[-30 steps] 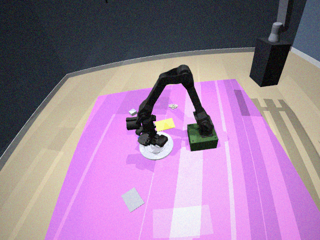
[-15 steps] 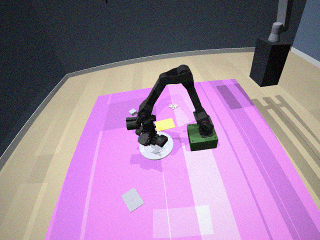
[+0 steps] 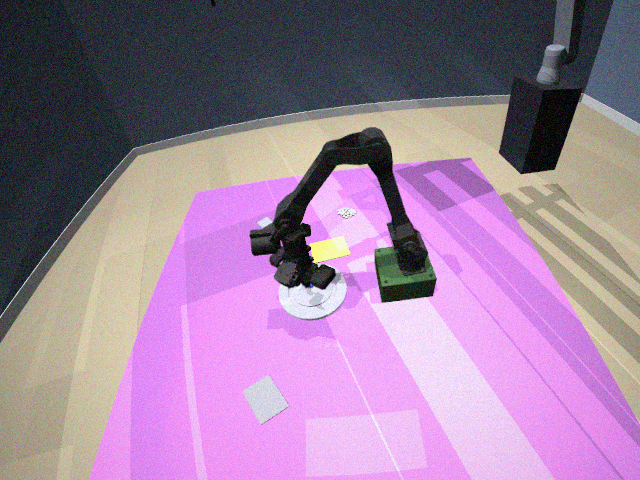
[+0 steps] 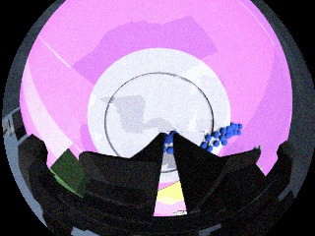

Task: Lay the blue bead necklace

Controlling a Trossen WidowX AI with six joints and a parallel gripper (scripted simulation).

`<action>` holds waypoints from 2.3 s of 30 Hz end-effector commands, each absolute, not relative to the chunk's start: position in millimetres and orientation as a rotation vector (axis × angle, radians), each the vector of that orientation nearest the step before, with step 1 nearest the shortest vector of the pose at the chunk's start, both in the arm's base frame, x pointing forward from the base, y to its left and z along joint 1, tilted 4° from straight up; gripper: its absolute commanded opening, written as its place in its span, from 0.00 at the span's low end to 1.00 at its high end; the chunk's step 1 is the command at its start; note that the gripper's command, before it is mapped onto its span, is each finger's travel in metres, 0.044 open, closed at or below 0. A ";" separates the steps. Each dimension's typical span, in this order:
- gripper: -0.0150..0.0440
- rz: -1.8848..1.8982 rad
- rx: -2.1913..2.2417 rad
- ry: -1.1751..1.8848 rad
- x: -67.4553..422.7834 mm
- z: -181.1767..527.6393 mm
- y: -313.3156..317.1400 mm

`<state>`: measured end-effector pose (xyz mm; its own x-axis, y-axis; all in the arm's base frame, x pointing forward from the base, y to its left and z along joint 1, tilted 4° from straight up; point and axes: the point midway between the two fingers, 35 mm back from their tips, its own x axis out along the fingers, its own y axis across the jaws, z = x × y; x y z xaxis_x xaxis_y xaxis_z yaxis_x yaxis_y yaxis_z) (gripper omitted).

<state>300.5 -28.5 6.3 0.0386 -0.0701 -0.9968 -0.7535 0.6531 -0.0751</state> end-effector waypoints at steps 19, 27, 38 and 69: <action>0.25 0.601 -0.735 1.456 288.9 -1.3 -30.7; 0.25 0.601 -0.735 1.456 288.9 -10.2 -31.4; 0.39 0.594 -0.732 1.448 290.9 -7.1 -31.1; 1.00 0.601 -0.735 1.456 286.4 12.5 -29.4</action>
<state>286.3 -29.3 10.8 0.0395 -0.0704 -0.9967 -0.7544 0.6520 -0.0760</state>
